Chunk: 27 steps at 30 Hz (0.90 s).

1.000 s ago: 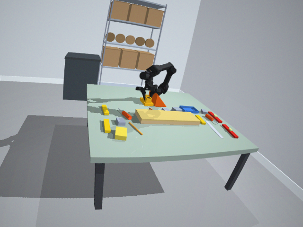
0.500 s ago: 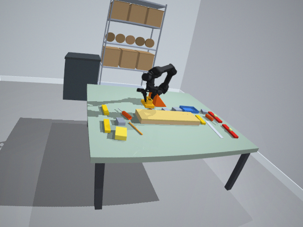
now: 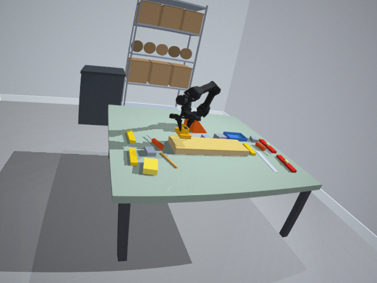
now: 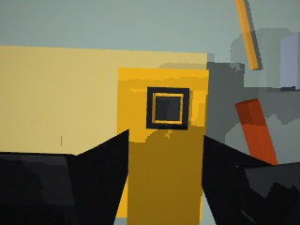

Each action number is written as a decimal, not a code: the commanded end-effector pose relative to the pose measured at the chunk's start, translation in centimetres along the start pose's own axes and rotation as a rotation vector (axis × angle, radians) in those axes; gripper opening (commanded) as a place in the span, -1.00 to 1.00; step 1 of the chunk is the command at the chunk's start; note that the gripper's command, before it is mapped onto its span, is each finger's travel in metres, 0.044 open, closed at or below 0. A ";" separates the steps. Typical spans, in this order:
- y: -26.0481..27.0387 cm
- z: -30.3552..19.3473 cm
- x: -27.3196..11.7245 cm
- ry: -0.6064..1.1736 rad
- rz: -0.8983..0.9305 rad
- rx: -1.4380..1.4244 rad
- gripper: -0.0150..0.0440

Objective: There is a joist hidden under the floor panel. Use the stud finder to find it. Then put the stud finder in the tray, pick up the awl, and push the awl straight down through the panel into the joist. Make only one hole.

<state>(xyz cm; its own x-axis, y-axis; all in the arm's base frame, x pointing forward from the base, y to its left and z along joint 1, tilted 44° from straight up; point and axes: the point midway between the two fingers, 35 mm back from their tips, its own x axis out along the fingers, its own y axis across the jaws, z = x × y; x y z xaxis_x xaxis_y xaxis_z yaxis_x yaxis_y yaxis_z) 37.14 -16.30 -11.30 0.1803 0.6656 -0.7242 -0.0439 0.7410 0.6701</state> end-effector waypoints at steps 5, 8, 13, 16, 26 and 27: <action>0.0 -0.4 1.2 -0.002 0.005 0.006 -0.49; 0.0 -0.6 1.6 -0.002 0.005 0.006 -0.49; 0.1 -0.8 2.3 -0.001 0.006 0.006 -0.49; 0.1 -0.9 2.6 -0.001 0.006 0.006 -0.49; 0.1 -1.3 3.9 -0.001 0.007 0.006 -0.49; 0.1 -1.4 4.1 -0.001 0.007 0.006 -0.49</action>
<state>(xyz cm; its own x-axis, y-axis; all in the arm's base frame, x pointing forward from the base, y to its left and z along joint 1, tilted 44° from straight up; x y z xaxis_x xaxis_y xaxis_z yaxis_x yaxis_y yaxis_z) 36.73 -13.69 -14.05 0.1803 0.6671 -0.7228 -0.0451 0.7397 0.6714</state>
